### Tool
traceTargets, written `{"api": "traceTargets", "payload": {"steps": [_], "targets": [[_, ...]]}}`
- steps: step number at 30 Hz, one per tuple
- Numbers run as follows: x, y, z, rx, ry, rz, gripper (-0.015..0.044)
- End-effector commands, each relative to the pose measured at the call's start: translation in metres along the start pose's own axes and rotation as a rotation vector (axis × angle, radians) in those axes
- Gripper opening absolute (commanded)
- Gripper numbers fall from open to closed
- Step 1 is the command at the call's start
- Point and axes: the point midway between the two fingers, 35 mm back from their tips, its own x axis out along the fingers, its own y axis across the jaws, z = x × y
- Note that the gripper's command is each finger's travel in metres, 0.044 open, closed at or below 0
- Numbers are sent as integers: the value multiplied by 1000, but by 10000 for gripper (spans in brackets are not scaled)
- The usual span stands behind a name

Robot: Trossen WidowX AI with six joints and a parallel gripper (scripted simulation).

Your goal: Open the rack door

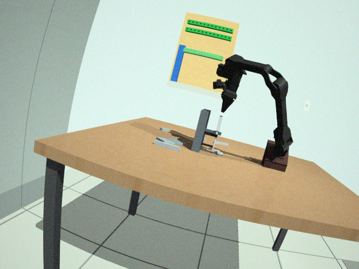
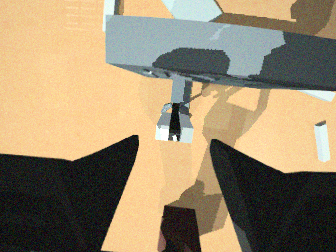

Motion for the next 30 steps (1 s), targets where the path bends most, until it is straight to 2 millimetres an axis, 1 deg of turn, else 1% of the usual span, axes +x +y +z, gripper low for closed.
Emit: {"api": "traceTargets", "payload": {"steps": [1, 30], "targets": [[8, 0, 0, 8, 14, 3, 283], [55, 0, -2, 37, 103, -20, 283]]}}
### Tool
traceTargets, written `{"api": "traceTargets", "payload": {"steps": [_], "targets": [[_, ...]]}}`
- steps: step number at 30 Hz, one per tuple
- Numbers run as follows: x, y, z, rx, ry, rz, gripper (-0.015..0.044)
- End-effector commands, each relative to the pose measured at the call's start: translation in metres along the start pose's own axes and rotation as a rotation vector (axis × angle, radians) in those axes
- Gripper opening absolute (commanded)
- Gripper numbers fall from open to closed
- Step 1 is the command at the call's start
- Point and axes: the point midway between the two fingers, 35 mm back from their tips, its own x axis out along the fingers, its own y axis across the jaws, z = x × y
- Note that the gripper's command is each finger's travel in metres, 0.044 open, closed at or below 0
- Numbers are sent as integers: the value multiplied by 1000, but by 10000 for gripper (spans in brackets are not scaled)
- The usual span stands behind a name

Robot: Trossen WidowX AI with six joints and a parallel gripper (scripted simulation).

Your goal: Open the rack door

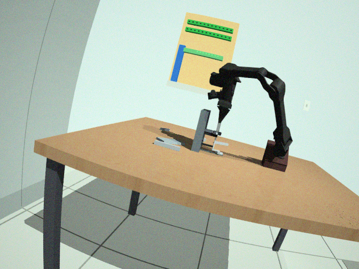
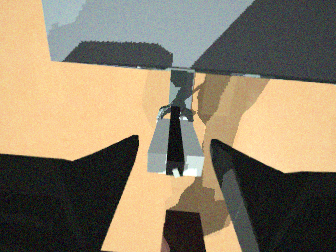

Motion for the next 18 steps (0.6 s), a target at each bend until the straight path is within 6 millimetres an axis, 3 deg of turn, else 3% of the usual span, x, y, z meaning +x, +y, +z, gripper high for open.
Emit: {"api": "traceTargets", "payload": {"steps": [1, 8, 16, 18], "targets": [[9, 0, -1, 10, 18, -6, 283], [18, 0, -1, 15, 34, -11, 283], [18, 0, -1, 15, 34, -11, 73], [18, 0, -1, 15, 34, -11, 60]]}}
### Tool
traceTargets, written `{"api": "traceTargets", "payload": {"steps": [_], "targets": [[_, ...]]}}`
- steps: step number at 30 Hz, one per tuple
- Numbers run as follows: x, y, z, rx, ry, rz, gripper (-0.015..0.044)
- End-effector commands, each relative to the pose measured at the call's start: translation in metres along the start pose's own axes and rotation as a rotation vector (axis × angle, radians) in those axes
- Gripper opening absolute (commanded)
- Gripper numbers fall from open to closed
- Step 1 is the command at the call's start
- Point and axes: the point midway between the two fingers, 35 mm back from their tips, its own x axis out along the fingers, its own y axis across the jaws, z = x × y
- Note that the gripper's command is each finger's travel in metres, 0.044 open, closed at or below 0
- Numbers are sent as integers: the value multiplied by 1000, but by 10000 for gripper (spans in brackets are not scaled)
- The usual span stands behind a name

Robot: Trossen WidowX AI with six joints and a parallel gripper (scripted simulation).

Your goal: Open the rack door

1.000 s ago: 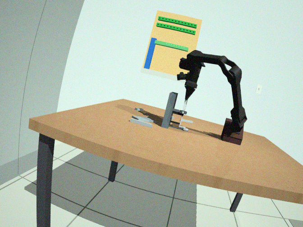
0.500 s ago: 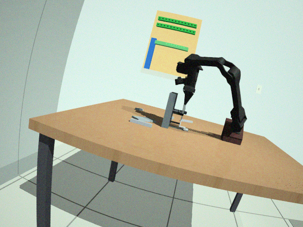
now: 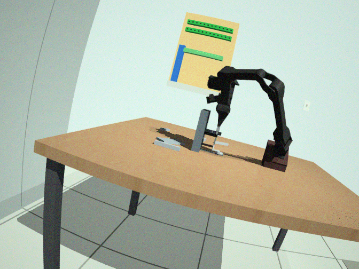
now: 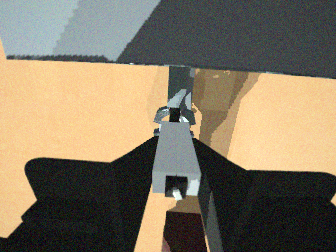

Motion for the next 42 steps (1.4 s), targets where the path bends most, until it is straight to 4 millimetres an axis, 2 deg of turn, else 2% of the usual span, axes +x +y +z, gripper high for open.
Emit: {"api": "traceTargets", "payload": {"steps": [1, 7, 12, 42], "targets": [[1, 0, 0, 6, 1, 1, 53], [1, 0, 0, 6, 1, 1, 13], [1, 0, 0, -27, 1, 1, 12], [1, 0, 0, -1496, 1, 2, 12]]}}
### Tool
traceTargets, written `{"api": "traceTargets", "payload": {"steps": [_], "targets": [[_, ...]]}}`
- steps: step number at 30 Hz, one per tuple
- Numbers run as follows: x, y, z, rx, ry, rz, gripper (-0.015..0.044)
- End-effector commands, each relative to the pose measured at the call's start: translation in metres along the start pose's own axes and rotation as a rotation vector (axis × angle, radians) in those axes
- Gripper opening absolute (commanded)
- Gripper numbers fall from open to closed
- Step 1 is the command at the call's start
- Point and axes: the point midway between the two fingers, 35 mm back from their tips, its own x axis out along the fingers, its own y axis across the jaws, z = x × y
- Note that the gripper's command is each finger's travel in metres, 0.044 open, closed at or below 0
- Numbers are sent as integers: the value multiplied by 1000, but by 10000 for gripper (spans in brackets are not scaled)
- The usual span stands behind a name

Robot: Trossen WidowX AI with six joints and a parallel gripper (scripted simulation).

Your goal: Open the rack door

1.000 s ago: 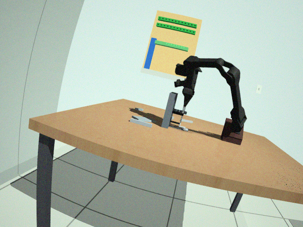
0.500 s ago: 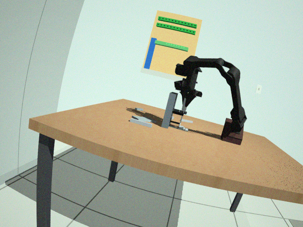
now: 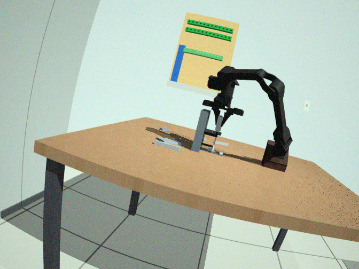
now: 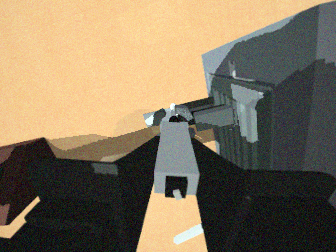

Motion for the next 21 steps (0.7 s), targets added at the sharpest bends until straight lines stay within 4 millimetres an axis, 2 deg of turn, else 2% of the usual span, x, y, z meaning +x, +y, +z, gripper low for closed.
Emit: {"api": "traceTargets", "payload": {"steps": [1, 9, 21], "targets": [[1, 0, 0, -278, 1, 2, 12], [1, 0, 0, -638, 0, 2, 12], [1, 0, 0, -646, 0, 2, 12]]}}
